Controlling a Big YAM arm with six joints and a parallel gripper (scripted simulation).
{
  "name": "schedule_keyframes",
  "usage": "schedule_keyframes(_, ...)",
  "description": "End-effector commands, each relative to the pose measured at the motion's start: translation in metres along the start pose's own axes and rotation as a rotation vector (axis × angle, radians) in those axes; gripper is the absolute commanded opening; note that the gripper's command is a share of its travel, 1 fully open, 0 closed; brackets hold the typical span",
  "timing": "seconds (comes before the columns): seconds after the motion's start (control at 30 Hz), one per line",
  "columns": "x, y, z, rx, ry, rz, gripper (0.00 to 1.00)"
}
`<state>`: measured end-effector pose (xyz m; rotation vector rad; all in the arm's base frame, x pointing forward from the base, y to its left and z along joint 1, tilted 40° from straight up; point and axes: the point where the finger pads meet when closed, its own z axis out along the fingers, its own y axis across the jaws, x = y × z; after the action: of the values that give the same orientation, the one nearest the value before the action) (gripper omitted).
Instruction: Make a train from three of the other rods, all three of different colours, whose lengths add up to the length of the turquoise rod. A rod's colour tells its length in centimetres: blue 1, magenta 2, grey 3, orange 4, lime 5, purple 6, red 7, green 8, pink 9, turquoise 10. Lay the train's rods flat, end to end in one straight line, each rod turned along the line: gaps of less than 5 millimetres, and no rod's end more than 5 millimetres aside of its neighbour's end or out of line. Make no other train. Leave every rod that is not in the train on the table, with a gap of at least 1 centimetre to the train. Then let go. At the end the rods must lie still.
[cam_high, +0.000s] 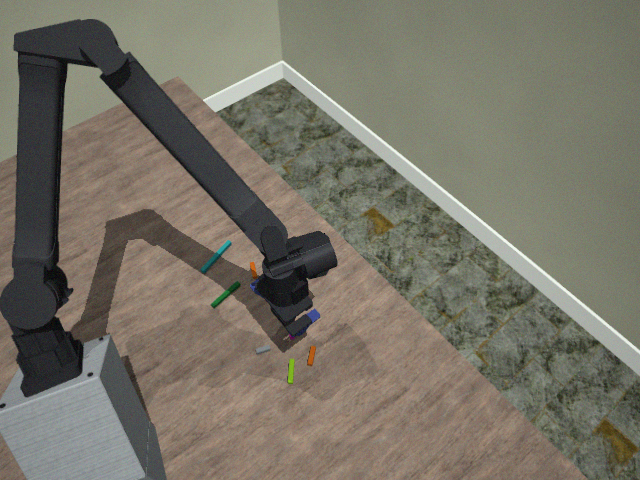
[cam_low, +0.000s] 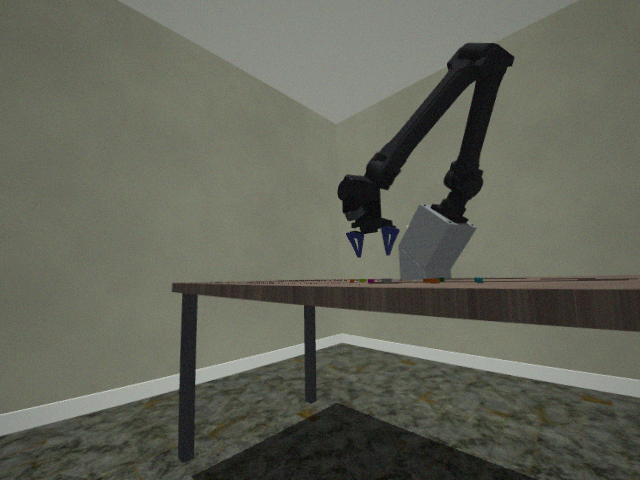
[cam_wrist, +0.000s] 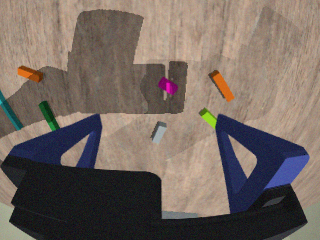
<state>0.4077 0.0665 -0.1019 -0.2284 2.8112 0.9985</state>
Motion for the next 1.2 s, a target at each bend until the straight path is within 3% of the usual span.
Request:
schedule_keyframes(0.0, -0.005, 0.005, 0.002, -0.003, 0.001, 0.0, 1.0)
schedule_keyframes(0.67, -0.005, 0.004, 0.002, -0.003, 0.001, -0.001, 1.0)
schedule_keyframes(0.87, -0.009, -0.005, 0.0, 0.001, -0.01, -0.203, 1.0)
schedule_keyframes(1.17, -0.008, -0.01, -0.004, 0.005, -0.017, -0.338, 1.0)
